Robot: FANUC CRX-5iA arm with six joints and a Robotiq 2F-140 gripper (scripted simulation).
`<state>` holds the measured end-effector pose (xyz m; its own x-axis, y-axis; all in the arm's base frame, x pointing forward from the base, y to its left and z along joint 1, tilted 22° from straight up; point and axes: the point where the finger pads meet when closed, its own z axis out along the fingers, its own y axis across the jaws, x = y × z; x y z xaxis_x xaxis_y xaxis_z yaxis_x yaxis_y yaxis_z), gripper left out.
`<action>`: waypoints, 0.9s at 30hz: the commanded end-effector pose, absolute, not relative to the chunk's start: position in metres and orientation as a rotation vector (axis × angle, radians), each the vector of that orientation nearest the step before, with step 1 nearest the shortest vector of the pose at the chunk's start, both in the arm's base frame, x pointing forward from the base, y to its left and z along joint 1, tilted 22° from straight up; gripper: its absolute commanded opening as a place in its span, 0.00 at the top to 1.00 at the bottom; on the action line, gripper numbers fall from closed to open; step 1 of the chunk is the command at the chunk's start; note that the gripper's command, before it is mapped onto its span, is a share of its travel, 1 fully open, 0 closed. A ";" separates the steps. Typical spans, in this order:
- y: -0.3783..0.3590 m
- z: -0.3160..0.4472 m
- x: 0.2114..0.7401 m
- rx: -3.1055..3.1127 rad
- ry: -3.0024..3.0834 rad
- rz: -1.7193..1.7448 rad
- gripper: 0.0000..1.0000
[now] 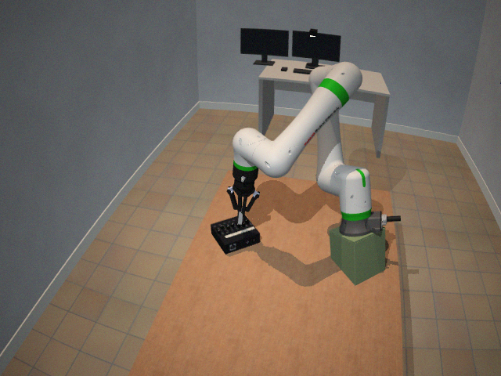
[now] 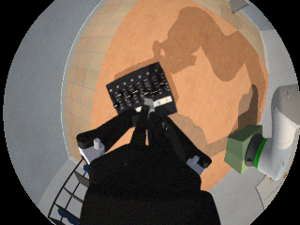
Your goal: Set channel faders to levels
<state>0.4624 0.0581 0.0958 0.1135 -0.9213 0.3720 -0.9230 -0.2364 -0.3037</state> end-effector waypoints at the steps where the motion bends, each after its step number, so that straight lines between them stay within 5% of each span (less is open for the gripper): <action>1: 0.058 0.096 0.463 2.548 -1.580 0.676 1.00; 27: 0.058 0.096 0.463 2.734 -1.087 0.529 1.00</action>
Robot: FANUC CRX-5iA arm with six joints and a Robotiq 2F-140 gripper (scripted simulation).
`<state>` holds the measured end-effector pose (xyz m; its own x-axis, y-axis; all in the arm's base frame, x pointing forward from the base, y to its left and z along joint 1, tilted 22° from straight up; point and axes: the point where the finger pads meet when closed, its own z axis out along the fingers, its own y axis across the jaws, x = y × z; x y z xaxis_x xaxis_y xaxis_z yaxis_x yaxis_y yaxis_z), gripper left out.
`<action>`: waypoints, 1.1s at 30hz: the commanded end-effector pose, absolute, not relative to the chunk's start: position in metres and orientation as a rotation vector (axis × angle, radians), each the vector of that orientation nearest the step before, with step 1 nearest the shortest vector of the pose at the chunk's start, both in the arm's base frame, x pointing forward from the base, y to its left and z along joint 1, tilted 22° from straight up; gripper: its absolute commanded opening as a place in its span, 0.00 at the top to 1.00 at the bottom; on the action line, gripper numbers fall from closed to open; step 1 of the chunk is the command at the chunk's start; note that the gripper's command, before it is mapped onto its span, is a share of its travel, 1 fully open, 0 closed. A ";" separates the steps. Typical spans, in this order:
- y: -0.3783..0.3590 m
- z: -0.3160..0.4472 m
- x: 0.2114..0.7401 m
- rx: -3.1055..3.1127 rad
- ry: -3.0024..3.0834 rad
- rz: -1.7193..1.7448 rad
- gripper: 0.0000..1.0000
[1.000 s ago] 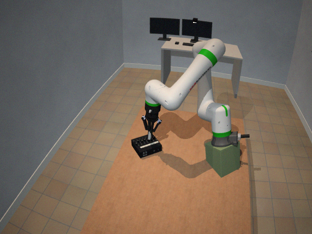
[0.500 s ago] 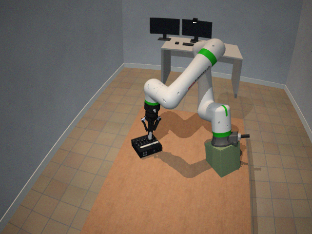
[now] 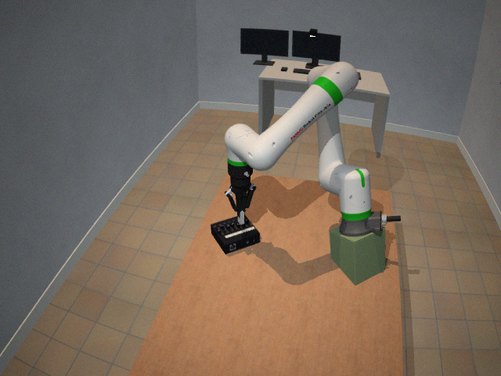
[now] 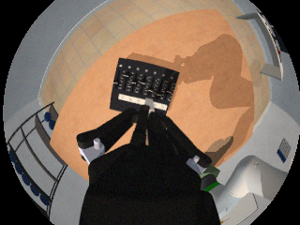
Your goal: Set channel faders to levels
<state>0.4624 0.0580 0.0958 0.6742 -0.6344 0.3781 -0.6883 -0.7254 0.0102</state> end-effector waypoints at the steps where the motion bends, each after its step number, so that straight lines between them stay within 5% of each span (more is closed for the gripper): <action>1: 0.058 0.096 0.463 2.734 -1.087 0.529 1.00; 33: 0.054 0.083 0.467 2.737 -1.076 0.528 1.00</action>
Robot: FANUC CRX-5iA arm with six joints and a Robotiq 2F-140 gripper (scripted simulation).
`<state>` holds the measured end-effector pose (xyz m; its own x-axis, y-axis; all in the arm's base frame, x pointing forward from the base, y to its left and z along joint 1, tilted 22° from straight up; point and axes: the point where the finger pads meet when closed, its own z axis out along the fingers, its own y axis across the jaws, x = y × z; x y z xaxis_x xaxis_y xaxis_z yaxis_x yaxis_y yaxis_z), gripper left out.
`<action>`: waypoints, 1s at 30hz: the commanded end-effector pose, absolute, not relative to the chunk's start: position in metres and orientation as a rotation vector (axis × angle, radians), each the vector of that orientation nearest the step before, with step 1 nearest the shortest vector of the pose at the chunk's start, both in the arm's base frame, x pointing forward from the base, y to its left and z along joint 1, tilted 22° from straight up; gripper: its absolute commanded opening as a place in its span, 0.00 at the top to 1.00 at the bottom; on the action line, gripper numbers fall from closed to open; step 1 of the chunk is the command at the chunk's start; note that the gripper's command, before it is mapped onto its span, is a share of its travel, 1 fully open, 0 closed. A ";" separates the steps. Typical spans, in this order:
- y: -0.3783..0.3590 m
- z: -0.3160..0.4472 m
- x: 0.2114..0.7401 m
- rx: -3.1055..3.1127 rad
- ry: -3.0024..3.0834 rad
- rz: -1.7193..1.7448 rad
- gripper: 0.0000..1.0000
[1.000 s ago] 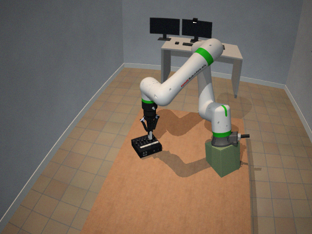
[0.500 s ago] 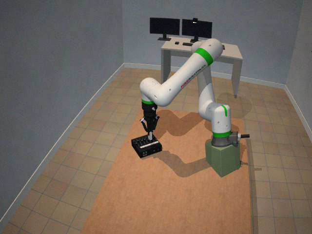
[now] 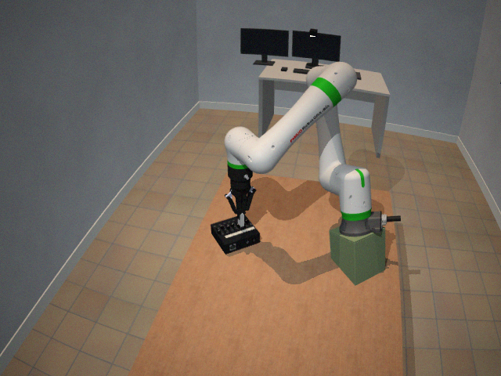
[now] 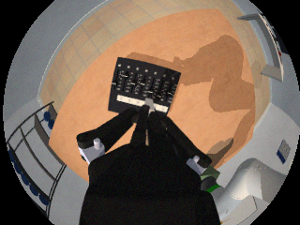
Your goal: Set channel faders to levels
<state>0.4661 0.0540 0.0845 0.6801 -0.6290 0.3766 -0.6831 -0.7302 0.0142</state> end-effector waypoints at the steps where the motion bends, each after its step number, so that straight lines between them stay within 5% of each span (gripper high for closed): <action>1: 0.053 0.082 0.467 2.737 -1.076 0.528 1.00; 30: 0.051 0.074 0.470 2.737 -1.076 0.528 1.00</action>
